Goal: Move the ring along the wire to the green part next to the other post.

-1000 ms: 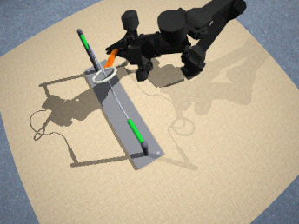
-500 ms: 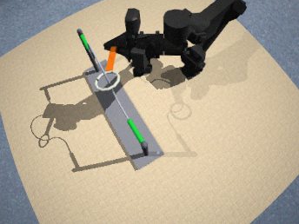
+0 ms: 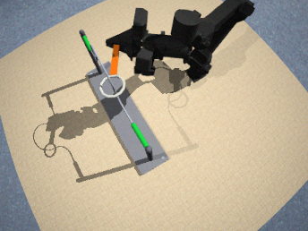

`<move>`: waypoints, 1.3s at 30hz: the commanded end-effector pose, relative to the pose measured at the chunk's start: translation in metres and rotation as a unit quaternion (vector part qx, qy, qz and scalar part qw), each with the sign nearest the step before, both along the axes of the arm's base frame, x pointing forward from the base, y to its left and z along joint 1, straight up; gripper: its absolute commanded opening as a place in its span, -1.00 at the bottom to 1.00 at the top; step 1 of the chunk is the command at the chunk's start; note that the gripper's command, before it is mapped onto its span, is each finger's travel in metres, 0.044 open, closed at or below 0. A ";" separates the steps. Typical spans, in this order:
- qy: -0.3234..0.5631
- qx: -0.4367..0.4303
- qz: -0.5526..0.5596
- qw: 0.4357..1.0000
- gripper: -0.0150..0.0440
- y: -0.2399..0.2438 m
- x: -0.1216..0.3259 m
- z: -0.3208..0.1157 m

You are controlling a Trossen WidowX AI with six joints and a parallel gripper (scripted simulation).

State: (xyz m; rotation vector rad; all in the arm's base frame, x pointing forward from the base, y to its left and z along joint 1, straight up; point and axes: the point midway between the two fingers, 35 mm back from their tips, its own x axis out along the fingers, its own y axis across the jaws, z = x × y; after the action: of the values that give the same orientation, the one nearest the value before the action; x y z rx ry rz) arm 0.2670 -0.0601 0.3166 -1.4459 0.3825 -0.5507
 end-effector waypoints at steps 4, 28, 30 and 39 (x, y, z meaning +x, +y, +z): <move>0.002 -0.049 0.000 0.999 -1.00 -0.001 0.000 0.001; 0.002 -0.020 0.000 1.000 -1.00 -0.004 0.000 -0.028; 0.002 -0.002 0.001 1.000 -1.00 -0.004 0.000 -0.034; 0.000 0.089 0.002 0.996 -1.00 0.002 0.001 -0.062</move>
State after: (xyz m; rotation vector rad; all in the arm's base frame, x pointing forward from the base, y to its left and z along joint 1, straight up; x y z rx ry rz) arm 0.2678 -0.0608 0.2674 -1.3399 0.3995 -0.5174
